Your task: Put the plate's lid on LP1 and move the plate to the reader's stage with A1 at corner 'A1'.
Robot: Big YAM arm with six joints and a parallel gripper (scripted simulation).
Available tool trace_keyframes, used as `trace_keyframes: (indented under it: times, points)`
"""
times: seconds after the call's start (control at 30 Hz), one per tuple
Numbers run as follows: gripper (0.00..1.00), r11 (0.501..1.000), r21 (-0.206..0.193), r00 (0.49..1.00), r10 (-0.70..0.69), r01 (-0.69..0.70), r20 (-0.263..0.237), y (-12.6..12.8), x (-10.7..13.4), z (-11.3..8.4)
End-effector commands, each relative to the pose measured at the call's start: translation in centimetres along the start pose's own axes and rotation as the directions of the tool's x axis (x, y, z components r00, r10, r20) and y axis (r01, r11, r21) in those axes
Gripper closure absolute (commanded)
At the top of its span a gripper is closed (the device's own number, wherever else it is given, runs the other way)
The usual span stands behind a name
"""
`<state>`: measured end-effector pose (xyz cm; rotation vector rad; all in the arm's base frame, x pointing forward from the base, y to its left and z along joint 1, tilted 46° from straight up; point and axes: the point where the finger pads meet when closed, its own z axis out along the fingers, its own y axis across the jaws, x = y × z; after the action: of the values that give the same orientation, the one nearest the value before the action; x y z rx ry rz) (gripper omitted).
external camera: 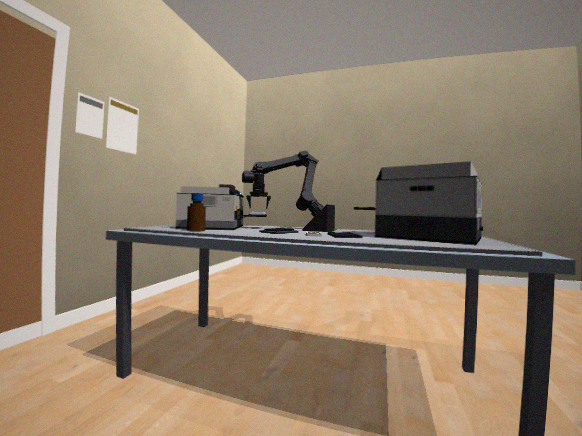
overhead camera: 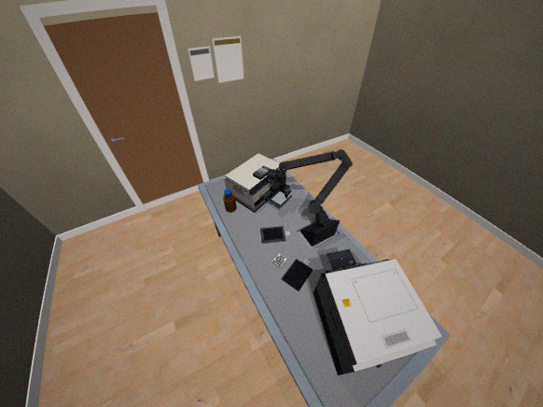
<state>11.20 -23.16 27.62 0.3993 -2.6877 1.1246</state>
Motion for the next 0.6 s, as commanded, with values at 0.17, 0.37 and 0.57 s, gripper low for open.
trace_keyframes:
  times: [0.17, 0.37, 0.57]
  points:
    - [0.00, 1.000, 0.022, 1.000, 0.015, -0.015, -0.001, -1.8, 0.6, -1.0]
    - [0.00, 0.998, 0.048, 0.999, 0.028, -0.029, 0.021, -2.1, 0.5, -1.3]
    - [0.00, 0.999, 0.029, 1.000, 0.018, -0.018, 0.009, -1.1, 0.4, -0.3]
